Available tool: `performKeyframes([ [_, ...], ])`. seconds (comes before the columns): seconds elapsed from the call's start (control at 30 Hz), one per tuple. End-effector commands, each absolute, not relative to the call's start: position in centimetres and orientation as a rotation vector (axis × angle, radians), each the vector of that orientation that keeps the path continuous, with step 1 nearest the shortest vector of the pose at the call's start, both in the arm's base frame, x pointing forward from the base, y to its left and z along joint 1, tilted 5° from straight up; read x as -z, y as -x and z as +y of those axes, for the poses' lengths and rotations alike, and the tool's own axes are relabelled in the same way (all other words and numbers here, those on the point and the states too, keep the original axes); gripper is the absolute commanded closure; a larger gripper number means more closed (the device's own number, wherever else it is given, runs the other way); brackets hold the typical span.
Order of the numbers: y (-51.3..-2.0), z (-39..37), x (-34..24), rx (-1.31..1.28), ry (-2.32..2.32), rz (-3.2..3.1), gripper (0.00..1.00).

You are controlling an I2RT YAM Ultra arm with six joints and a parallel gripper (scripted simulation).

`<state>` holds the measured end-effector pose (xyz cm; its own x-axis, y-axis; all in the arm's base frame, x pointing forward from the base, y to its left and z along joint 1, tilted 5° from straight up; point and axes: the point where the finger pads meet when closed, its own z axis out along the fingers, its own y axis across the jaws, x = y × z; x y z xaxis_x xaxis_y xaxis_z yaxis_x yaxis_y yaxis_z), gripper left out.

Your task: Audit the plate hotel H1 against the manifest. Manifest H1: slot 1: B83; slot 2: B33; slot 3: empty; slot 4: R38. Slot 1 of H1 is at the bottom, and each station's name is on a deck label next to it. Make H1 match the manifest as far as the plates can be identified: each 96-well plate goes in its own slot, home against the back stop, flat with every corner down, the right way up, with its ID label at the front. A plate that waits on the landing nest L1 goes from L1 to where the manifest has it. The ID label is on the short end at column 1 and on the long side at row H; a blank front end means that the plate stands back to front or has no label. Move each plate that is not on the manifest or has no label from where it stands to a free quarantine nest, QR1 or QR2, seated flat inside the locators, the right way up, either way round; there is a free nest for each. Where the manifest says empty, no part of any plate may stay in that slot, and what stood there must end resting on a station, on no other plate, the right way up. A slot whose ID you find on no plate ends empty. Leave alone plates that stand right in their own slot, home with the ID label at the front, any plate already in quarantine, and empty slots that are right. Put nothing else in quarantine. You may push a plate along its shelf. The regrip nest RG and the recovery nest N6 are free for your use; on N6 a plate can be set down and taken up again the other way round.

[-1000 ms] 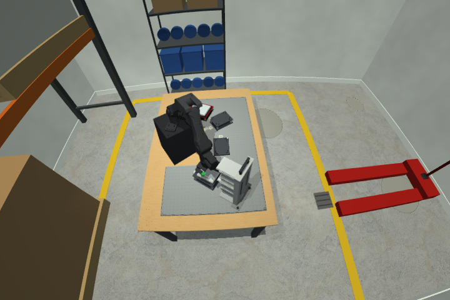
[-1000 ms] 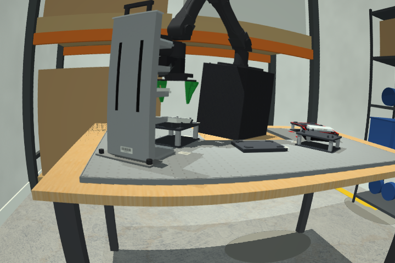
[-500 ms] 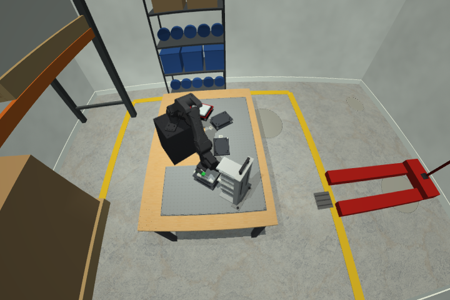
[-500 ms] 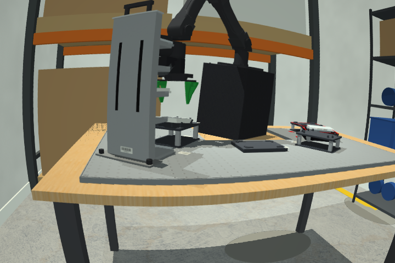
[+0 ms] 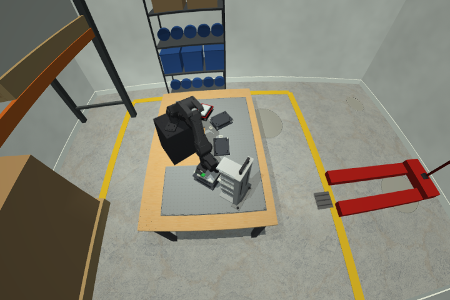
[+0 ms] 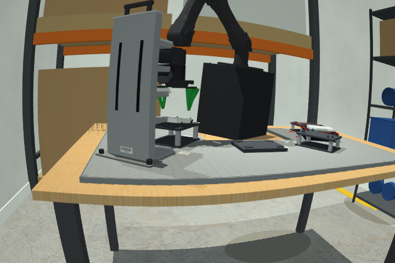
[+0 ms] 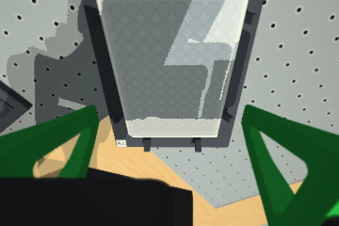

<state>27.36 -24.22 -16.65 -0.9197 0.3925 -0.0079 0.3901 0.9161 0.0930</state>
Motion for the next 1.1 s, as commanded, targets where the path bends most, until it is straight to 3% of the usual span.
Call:
performKeyframes([
  [0.0, -29.6, -25.7, 15.5, -0.081, -0.595, 2.987, 0.00],
  [1.07, -29.4, -25.0, 20.1, -0.101, -0.601, 3.006, 0.00],
])
